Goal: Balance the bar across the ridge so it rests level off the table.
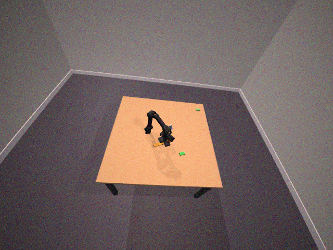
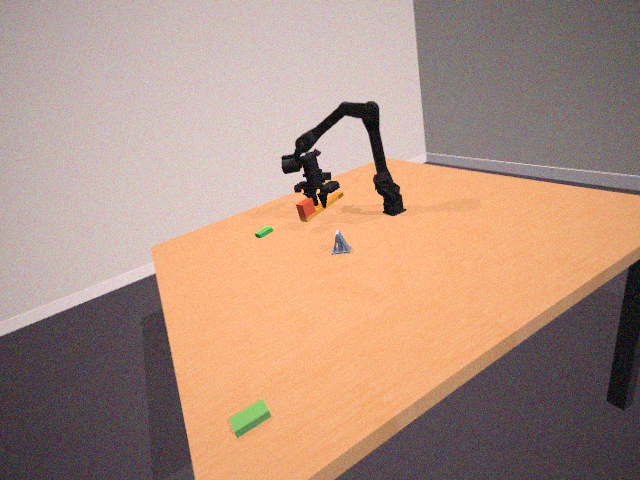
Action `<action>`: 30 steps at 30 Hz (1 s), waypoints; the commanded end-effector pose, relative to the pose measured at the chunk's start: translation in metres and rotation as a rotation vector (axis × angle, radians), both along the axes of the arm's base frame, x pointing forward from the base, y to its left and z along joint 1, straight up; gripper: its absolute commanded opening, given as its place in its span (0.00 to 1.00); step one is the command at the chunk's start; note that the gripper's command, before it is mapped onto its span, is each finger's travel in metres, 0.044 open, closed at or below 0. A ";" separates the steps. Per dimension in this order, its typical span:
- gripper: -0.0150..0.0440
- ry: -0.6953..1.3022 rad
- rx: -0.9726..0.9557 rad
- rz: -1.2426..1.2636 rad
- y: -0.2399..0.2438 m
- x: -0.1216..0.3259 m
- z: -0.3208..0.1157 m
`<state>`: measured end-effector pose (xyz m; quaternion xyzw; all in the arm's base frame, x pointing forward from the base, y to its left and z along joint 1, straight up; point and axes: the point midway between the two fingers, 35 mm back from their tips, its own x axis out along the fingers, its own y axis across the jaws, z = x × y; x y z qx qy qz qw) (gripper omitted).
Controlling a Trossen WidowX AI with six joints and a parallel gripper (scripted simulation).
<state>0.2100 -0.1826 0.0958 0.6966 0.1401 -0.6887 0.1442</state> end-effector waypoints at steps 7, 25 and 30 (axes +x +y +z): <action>0.25 -0.009 -0.012 -0.002 -0.001 0.000 0.029; 0.25 -0.007 -0.014 0.024 0.004 -0.004 0.069; 0.25 -0.006 -0.016 0.215 0.012 0.003 0.069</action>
